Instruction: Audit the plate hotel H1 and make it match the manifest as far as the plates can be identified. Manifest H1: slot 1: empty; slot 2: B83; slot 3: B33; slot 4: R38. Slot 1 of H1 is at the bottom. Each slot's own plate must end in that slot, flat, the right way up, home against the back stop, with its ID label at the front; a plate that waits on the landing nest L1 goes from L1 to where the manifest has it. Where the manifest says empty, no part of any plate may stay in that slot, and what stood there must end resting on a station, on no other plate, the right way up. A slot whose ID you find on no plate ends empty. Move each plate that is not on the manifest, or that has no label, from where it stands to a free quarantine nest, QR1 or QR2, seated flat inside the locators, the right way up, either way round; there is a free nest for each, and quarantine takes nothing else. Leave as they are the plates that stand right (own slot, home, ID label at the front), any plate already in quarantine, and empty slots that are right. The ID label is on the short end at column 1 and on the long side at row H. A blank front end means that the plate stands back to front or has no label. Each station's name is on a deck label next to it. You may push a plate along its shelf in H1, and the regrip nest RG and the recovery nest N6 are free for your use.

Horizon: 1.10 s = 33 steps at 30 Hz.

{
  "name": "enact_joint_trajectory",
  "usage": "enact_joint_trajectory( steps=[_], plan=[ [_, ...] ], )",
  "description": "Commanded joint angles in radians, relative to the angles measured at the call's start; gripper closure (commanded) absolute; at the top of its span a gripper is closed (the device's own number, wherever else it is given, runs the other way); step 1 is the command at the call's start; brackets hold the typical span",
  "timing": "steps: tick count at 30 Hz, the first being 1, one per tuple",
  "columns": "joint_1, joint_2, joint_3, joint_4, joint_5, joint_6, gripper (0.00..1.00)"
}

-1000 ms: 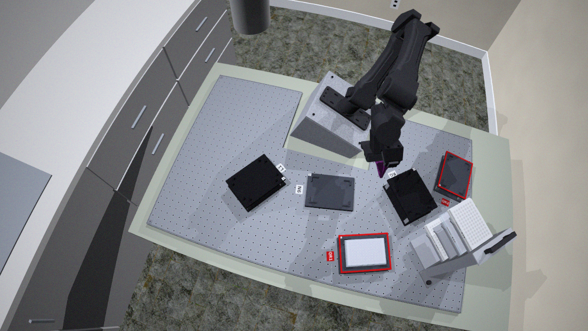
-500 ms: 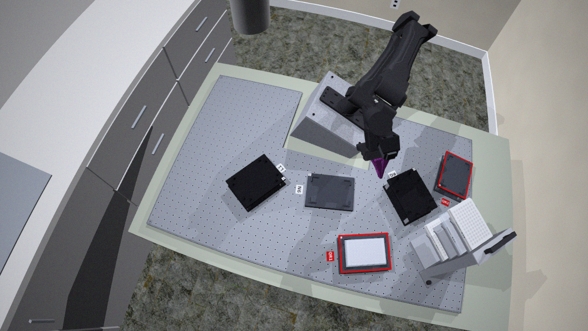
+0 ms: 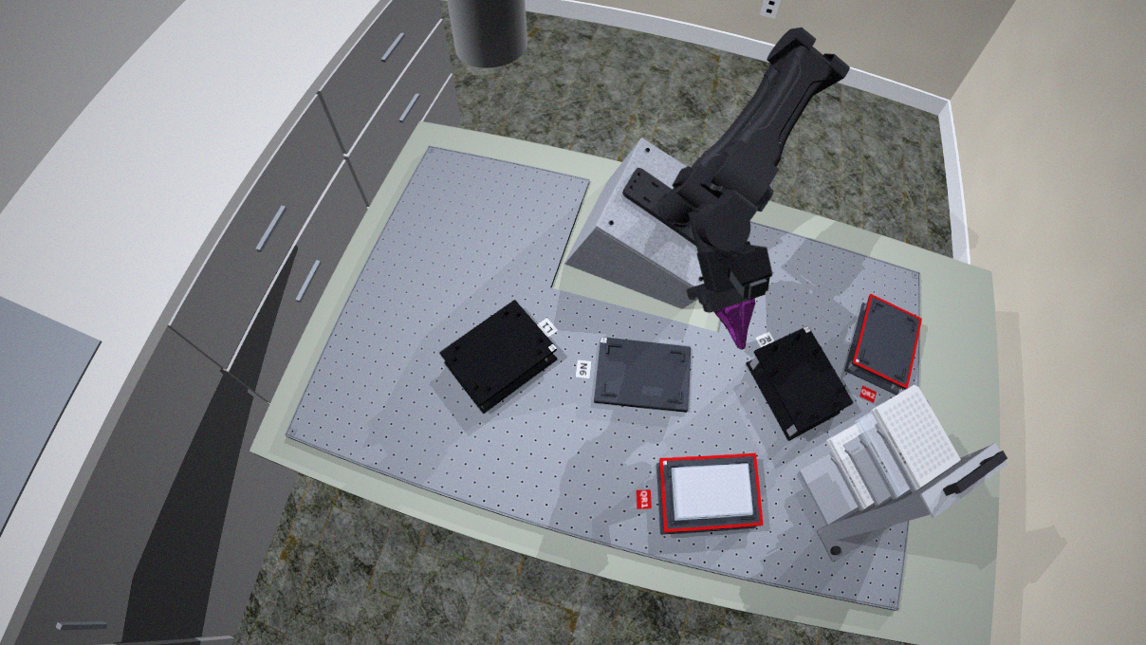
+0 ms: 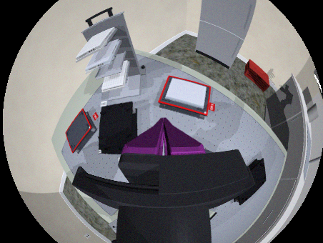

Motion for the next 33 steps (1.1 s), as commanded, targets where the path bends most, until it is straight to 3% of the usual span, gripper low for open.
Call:
enact_joint_trajectory(
  steps=[1, 7, 8, 10, 19, 22, 24, 33],
  plan=[
    [-0.023, -0.032, -0.042, 0.161, -0.066, 0.012, 1.00],
    [-0.019, -0.029, -0.058, 0.206, -0.073, 0.032, 1.00],
    [0.007, -0.045, -0.037, 0.219, -0.064, 0.052, 1.00],
    [0.038, -0.062, -0.071, 0.223, -0.026, 0.076, 1.00],
    [0.194, -0.157, -0.083, 0.199, 0.116, 0.167, 1.00],
    [0.252, -0.187, -0.057, 0.179, 0.168, 0.197, 1.00],
    [0.252, -0.187, -0.057, 0.179, 0.168, 0.197, 1.00],
    [0.437, -0.267, -0.040, 0.140, 0.343, 0.270, 1.00]
  ],
)
